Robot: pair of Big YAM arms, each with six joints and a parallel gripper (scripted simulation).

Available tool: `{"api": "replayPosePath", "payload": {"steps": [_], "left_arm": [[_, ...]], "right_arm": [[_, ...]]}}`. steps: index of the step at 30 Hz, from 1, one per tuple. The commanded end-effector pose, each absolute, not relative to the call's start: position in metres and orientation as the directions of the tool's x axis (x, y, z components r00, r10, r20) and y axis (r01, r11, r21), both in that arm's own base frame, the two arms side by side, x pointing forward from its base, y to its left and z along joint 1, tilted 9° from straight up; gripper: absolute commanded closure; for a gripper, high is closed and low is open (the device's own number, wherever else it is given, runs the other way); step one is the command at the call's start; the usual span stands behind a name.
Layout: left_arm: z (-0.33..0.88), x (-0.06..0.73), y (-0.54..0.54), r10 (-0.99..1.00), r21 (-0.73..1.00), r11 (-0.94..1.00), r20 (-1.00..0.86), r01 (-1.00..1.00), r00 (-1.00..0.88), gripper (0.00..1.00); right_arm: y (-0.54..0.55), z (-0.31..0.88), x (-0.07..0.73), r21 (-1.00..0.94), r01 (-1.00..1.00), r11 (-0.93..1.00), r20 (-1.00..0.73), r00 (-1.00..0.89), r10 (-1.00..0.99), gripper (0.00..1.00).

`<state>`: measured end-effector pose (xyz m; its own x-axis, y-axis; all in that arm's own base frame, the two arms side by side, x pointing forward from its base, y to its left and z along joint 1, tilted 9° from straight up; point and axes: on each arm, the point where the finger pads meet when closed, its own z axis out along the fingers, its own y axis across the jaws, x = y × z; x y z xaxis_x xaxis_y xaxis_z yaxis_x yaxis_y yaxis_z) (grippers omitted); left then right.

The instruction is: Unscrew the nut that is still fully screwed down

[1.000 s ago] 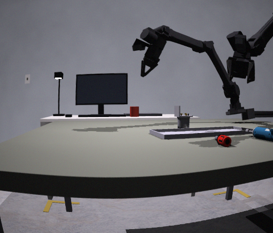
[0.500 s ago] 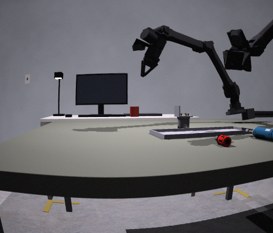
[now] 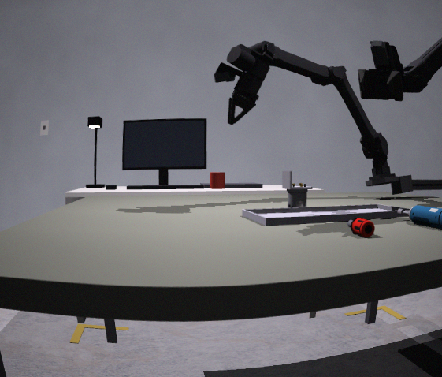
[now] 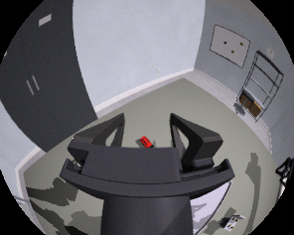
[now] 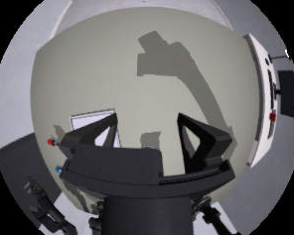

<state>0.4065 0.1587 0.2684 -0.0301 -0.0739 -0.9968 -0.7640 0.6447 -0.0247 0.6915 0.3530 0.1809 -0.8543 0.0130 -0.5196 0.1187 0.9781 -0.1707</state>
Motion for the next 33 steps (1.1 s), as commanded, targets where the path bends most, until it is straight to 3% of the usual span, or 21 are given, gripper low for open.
{"api": "replayPosePath", "payload": {"steps": [1, 33], "left_arm": [[0.298, 0.403, 0.143, -0.014, -0.033, 0.664, -0.999, -0.747, 0.032, 0.35], [0.357, 0.361, 0.109, 0.115, -0.094, 0.614, -0.972, -0.784, 0.207, 0.35]], "right_arm": [[0.349, 0.199, 0.706, -0.148, 0.144, 0.978, -0.544, -0.838, 0.042, 0.14], [0.349, 0.199, 0.706, -0.148, 0.144, 0.978, -0.544, -0.838, 0.042, 0.14]]}}
